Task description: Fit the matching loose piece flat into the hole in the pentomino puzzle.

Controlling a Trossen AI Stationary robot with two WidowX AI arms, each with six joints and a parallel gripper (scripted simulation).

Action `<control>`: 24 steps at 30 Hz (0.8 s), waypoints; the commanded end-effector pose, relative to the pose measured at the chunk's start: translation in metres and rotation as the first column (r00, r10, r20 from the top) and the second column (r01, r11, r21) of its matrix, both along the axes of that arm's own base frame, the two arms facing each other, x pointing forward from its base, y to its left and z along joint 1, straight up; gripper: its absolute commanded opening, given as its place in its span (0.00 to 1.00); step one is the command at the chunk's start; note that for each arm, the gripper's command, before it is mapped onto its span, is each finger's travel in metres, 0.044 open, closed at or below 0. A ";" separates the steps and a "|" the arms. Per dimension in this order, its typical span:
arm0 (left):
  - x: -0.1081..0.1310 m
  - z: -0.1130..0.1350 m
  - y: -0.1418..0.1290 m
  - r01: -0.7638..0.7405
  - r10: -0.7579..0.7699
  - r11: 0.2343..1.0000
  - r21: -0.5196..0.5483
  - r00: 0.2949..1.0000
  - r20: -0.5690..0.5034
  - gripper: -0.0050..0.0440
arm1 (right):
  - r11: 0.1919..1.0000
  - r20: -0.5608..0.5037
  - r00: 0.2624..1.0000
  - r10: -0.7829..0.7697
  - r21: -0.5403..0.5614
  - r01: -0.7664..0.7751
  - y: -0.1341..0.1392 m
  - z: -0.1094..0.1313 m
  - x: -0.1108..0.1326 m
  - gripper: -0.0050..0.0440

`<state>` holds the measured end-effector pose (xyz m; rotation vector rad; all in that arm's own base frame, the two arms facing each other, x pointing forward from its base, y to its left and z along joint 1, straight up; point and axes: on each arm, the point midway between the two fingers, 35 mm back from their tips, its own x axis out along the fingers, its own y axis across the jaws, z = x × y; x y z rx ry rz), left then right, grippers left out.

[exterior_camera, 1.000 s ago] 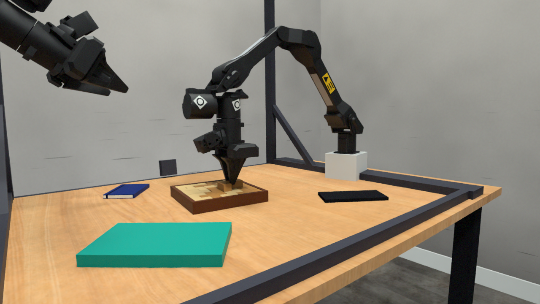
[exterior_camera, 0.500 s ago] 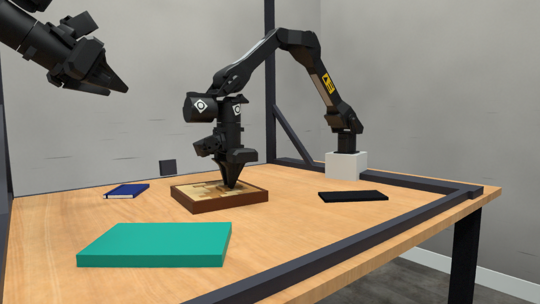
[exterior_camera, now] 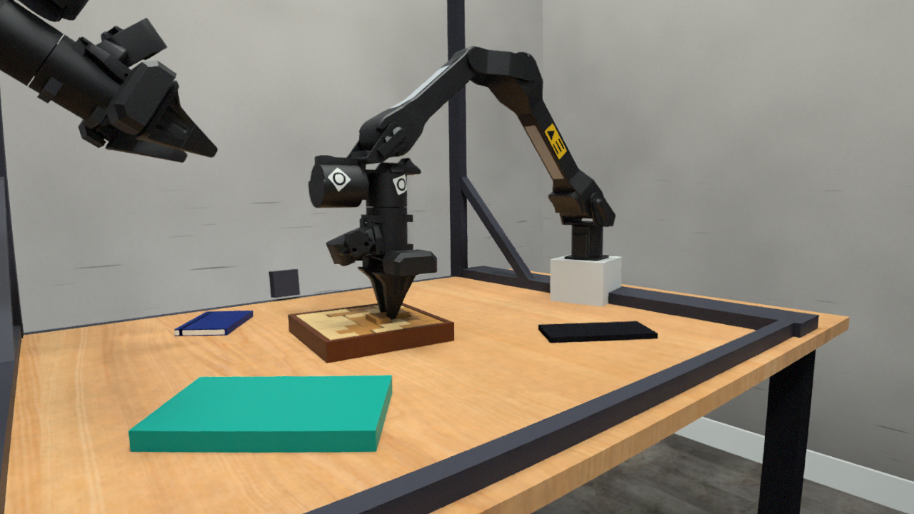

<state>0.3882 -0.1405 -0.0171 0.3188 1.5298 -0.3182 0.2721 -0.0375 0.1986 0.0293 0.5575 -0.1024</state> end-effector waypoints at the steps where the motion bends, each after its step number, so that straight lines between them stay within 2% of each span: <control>1: 0.005 0.008 -0.002 0.000 0.001 1.000 -0.010 1.000 0.020 0.00 | 1.000 0.017 1.000 0.002 -0.003 -0.002 0.000 0.006 0.000 1.00; 2: 0.005 0.008 -0.002 0.000 0.001 1.000 -0.010 1.000 0.020 0.00 | 1.000 0.017 1.000 0.002 -0.003 -0.002 0.000 0.006 0.000 1.00; 3: 0.005 0.008 -0.002 0.000 0.001 1.000 -0.010 1.000 0.020 0.15 | 1.000 0.017 1.000 0.002 -0.003 -0.002 0.000 0.006 0.000 1.00; 11: 0.004 0.007 -0.002 0.000 0.000 1.000 -0.007 1.000 0.017 0.54 | 1.000 0.017 1.000 0.002 -0.003 -0.002 0.000 0.006 0.000 1.00; 13: 0.004 0.007 -0.002 0.000 0.000 1.000 -0.007 1.000 0.017 0.54 | 1.000 0.017 1.000 0.002 -0.003 -0.002 0.000 0.006 0.000 1.00; 20: 0.004 0.007 -0.002 0.000 0.000 1.000 -0.007 1.000 0.017 0.89 | 1.000 0.017 1.000 0.002 -0.003 -0.002 0.000 0.006 0.000 1.00; 24: 0.006 0.003 -0.003 0.001 0.000 1.000 -0.006 1.000 0.010 0.90 | 1.000 0.017 1.000 0.002 -0.003 -0.002 0.000 0.006 0.000 1.00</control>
